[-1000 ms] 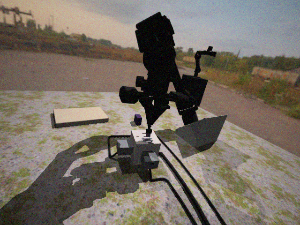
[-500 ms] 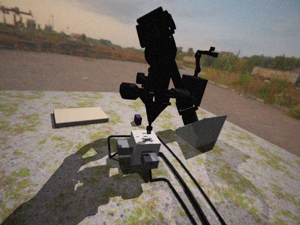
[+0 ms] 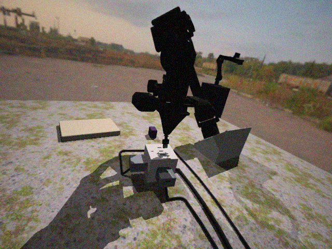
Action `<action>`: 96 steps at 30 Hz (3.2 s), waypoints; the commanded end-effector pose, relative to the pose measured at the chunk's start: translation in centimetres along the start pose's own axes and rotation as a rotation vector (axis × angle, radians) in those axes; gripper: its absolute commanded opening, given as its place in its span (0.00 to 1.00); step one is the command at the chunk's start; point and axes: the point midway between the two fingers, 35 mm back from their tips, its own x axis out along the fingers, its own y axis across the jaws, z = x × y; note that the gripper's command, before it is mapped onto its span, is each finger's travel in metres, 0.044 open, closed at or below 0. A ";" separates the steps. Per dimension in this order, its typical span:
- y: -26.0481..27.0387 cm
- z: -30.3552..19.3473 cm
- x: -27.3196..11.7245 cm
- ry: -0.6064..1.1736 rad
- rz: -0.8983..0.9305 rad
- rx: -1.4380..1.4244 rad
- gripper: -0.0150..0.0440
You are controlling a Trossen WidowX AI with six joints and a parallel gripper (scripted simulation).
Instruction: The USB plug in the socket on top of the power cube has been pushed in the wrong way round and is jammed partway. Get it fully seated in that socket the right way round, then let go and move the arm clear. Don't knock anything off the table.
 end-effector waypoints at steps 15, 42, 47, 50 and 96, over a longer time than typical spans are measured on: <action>0.0 0.0 0.0 0.001 -0.001 -0.477 0.25; 0.0 0.0 0.0 0.001 0.000 -1.184 0.25; 0.0 0.0 0.0 0.001 0.000 -1.315 0.25; 0.0 0.0 0.0 0.001 0.000 -1.393 0.25; 0.0 0.0 0.0 0.001 0.001 -2.598 0.25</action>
